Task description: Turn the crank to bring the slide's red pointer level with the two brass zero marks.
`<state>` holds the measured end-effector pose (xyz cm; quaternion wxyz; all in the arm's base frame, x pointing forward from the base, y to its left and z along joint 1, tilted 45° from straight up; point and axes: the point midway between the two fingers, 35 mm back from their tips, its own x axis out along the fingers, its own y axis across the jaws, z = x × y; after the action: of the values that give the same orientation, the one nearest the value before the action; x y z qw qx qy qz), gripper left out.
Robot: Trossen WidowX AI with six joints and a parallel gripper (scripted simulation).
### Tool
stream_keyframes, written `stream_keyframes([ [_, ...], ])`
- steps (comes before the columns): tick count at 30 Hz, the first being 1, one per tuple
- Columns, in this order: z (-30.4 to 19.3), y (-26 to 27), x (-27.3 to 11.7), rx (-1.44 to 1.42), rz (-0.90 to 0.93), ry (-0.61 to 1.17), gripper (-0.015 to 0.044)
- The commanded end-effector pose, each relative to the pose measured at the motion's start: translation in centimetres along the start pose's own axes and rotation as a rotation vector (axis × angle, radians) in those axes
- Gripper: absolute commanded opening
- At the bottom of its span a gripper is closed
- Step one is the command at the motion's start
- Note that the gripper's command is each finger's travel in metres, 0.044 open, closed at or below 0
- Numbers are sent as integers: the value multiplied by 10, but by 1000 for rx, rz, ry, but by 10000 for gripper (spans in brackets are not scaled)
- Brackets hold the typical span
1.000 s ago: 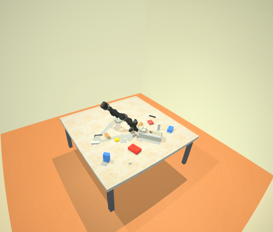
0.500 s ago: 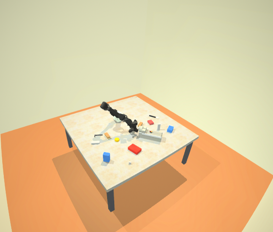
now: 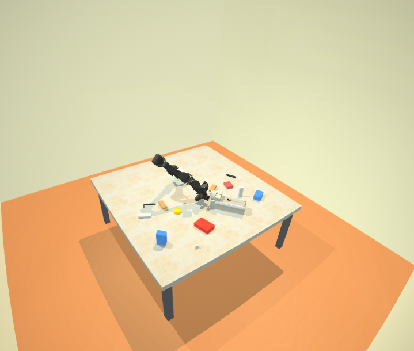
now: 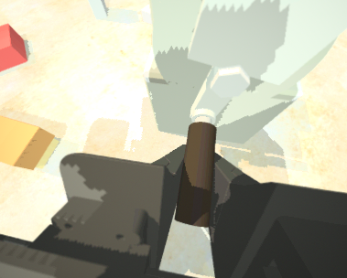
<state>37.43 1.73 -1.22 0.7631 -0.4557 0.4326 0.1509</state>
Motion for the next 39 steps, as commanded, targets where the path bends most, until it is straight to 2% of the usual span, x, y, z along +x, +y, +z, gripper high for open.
stream_keyframes([
  [1, -1, -9, 1, 12, -18, 5, 0],
  [39, -1, -14, 1, 12, -18, 5, 0],
])
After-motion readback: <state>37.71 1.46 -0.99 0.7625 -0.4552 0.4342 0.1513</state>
